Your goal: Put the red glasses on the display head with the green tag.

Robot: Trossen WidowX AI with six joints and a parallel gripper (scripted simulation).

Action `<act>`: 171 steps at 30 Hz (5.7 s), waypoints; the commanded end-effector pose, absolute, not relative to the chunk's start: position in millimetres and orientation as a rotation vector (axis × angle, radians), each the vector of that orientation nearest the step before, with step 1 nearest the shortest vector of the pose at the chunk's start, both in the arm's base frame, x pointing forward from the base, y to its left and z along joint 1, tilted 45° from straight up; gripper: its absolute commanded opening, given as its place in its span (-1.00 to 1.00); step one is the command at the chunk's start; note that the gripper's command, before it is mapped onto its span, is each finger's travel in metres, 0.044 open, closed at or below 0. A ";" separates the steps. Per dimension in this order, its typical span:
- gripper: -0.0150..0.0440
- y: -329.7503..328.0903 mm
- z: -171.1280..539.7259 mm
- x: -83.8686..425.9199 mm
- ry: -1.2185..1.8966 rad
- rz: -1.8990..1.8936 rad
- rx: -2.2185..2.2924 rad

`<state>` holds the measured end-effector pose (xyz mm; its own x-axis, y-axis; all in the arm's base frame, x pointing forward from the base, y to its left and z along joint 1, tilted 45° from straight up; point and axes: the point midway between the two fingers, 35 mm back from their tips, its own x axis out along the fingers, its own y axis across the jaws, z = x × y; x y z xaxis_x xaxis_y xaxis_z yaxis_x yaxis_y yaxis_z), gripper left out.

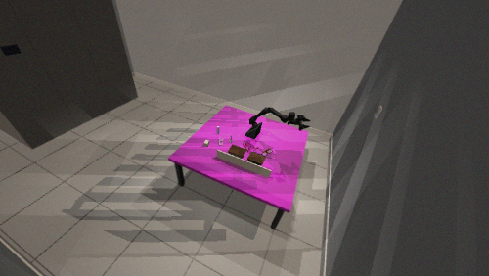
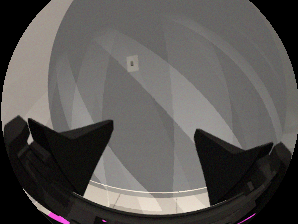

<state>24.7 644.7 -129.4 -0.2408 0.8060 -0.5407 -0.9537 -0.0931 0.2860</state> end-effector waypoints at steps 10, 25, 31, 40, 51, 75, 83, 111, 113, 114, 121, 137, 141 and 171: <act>0.82 644.6 -128.5 30.9 0.695 1.671 -0.286; -0.49 578.8 -83.7 266.3 0.832 1.047 -0.258; -0.49 514.9 -59.5 354.9 0.882 0.772 -0.239; -0.49 392.8 -18.7 453.4 0.948 0.376 -0.215; -0.49 232.7 36.7 509.4 1.013 -0.049 -0.223; -0.49 -98.2 151.2 453.7 1.162 -0.928 -0.188; -0.49 -103.1 146.2 454.8 1.162 -0.928 -0.188; -0.49 -135.5 114.8 458.8 1.160 -0.929 -0.189; -0.49 -137.9 112.5 458.8 1.160 -0.930 -0.190; -0.49 -139.0 111.4 458.8 1.160 -0.930 -0.190; -0.49 -141.4 110.4 458.4 1.160 -0.930 -0.190; -0.49 -150.9 119.1 451.2 1.160 -0.930 -0.190; -0.49 -153.3 121.3 449.3 1.160 -0.930 -0.190; -0.49 -170.8 137.4 433.9 1.159 -0.931 -0.192</act>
<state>436.0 -169.1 135.8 0.0852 -0.7143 -0.6947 0.5302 0.6228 -0.5753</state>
